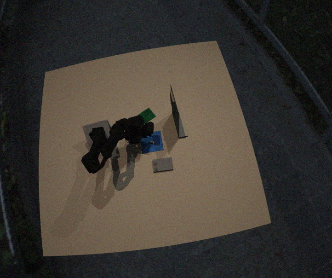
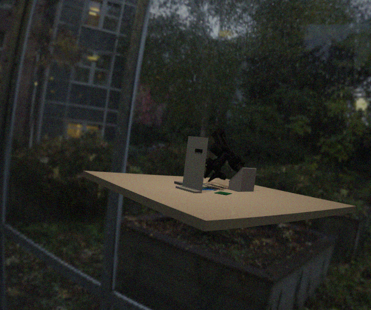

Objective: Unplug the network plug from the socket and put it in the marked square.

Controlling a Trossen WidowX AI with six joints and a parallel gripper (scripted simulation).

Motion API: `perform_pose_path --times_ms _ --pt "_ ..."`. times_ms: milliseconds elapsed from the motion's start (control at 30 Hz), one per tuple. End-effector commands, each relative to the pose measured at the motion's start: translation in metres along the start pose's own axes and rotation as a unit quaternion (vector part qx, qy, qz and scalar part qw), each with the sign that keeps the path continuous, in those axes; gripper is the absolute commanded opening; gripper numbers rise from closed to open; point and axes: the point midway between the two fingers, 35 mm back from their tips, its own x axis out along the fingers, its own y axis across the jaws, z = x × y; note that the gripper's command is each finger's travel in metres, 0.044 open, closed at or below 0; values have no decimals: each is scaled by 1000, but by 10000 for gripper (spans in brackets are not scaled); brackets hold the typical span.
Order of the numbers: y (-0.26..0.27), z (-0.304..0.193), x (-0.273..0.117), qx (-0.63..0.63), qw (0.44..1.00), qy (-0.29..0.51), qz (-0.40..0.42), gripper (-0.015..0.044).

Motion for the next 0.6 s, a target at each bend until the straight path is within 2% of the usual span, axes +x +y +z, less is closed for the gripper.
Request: perform_pose_path --times_ms 0,567 --pt "6 0 -3 5 1000 -1 2 156" --pt "14 -2 -15 6 1000 0 0 156"
